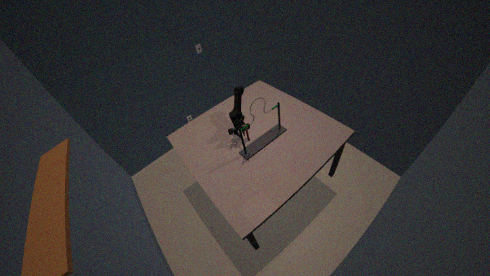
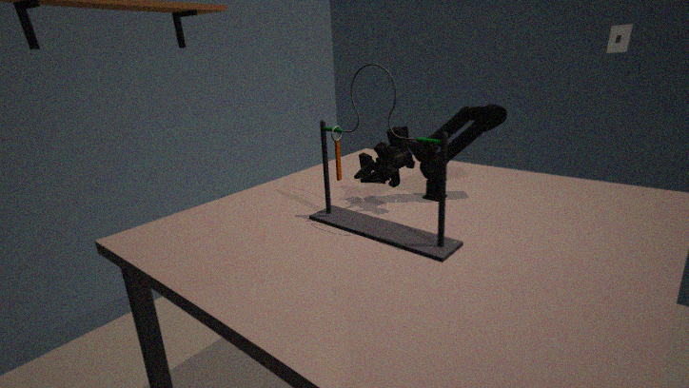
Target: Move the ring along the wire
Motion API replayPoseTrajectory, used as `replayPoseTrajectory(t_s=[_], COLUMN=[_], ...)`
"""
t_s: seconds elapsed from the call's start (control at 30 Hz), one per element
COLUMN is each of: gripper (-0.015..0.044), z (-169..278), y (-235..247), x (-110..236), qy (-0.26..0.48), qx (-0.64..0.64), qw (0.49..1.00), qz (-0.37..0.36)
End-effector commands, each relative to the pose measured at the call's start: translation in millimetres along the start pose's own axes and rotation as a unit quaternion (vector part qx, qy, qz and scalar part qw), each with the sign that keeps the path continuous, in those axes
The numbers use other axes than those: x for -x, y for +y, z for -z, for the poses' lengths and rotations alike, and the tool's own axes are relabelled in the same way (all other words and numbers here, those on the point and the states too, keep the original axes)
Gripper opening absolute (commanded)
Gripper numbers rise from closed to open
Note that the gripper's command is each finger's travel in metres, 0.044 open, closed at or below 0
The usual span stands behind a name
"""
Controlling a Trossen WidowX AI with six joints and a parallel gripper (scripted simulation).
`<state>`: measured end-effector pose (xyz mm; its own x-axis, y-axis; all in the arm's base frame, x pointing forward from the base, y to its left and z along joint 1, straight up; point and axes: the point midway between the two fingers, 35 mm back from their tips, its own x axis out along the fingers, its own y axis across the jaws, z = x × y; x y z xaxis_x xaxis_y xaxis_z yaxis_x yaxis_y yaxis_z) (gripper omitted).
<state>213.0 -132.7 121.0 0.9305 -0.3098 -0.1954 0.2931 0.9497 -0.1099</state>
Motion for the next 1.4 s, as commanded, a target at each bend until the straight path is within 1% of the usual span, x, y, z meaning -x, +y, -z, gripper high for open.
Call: replayPoseTrajectory(t_s=[0.0,0.37,0.8,1.37], gripper=[0.016,0.016,0.016,0.016], z=[-5.4,-31.6,-45.4,-51.3], y=[1.8,1.1,1.1,3.4], x=[-3.8,-20.5,-36.5,-54.5], qy=[-0.012,-0.065,-0.109,-0.111], qx=[-0.01,-0.026,-0.035,-0.035], qw=[1.0,0.995,0.983,0.982], qz=[-0.017,-0.077,-0.146,-0.15])
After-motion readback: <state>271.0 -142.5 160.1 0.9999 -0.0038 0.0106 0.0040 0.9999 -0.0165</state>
